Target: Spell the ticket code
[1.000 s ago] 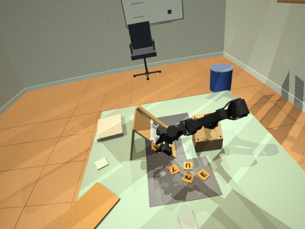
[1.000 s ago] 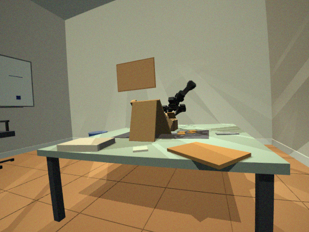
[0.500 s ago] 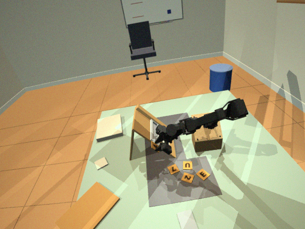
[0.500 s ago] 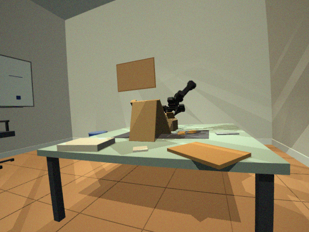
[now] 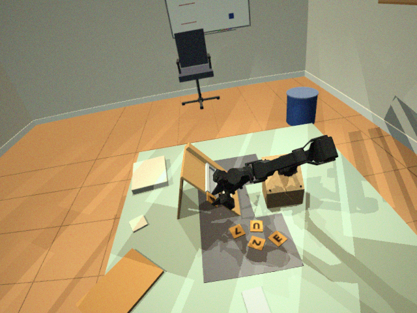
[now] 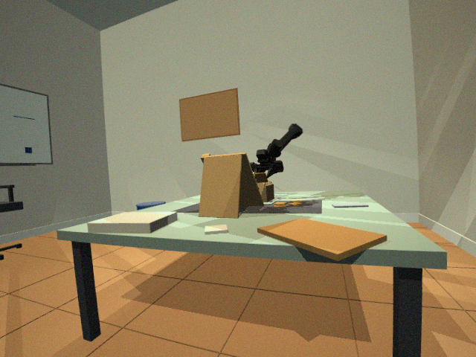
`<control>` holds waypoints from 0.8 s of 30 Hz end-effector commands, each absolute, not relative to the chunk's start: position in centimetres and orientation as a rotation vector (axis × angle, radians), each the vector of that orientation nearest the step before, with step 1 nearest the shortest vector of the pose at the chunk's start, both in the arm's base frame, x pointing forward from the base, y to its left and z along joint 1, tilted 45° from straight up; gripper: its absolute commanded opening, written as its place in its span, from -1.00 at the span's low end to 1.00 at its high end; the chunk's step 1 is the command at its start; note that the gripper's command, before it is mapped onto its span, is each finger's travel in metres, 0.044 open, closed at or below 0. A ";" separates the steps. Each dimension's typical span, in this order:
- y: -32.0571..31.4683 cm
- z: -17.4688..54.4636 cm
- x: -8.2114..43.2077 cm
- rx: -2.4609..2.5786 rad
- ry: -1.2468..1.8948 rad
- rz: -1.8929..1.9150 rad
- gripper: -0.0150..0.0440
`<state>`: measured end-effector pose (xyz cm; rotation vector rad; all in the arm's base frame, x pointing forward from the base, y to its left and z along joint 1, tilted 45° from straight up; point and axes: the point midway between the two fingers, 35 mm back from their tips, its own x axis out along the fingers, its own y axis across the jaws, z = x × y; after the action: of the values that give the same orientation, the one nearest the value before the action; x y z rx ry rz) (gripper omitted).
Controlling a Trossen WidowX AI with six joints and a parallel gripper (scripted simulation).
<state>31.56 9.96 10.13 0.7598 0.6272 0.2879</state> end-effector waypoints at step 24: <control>9.0 8.7 31.4 0.755 0.638 0.288 -0.49</control>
<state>31.60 9.11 9.25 0.7588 0.6269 0.2877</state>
